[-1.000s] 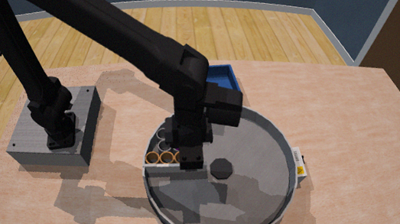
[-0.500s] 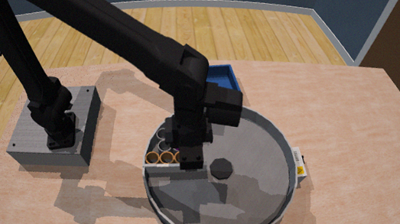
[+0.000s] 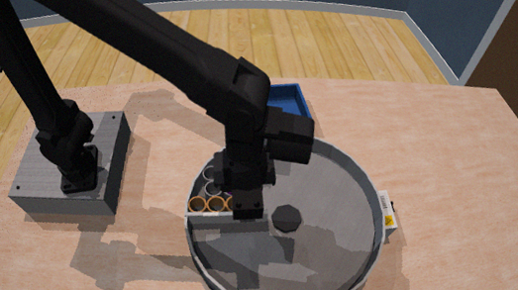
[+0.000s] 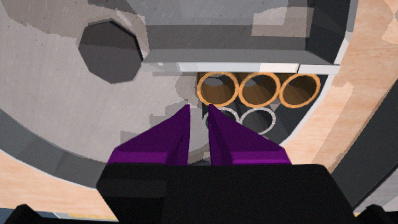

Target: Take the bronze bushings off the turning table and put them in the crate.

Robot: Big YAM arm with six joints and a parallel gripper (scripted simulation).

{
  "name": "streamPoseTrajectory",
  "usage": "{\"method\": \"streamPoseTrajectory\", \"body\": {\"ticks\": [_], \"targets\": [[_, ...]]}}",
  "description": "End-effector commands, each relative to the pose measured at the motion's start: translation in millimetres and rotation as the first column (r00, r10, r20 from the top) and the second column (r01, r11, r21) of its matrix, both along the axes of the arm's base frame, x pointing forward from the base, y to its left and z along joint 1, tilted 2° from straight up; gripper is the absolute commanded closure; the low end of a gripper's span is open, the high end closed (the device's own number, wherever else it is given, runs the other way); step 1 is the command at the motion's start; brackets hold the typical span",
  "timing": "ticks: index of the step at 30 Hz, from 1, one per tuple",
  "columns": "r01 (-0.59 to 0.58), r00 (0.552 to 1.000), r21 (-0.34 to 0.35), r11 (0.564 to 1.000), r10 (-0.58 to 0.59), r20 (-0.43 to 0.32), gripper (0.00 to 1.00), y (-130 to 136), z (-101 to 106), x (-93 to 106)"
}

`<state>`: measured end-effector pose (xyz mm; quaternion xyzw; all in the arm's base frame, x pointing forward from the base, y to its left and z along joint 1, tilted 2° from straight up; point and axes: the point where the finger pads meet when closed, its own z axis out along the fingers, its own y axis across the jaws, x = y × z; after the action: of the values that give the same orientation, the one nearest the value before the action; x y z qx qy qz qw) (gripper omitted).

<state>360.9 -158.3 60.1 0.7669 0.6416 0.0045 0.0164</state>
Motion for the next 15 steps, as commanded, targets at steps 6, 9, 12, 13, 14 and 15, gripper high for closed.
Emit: {"method": "streamPoseTrajectory", "body": {"ticks": [6, 9, 12, 13, 14, 15], "targets": [[-0.006, 1.0, -0.002, 1.0, 0.006, -0.001, 0.86, -1.9, 1.4, -2.1], [-0.005, 1.0, -0.012, 1.0, 0.006, 0.02, 0.86, -2.3, 9.0, -1.8], [-0.005, 1.0, -0.013, 1.0, 0.005, 0.022, 0.86, -2.3, 9.5, -2.1], [-0.005, 1.0, -0.013, 1.0, 0.005, 0.022, 0.86, -2.3, 9.5, -2.1], [-0.005, 1.0, -0.013, 1.0, 0.005, 0.022, 0.86, -2.3, 9.5, -2.1], [-0.005, 1.0, -0.013, 1.0, 0.005, 0.022, 0.86, -2.3, 9.5, -2.1]]}}
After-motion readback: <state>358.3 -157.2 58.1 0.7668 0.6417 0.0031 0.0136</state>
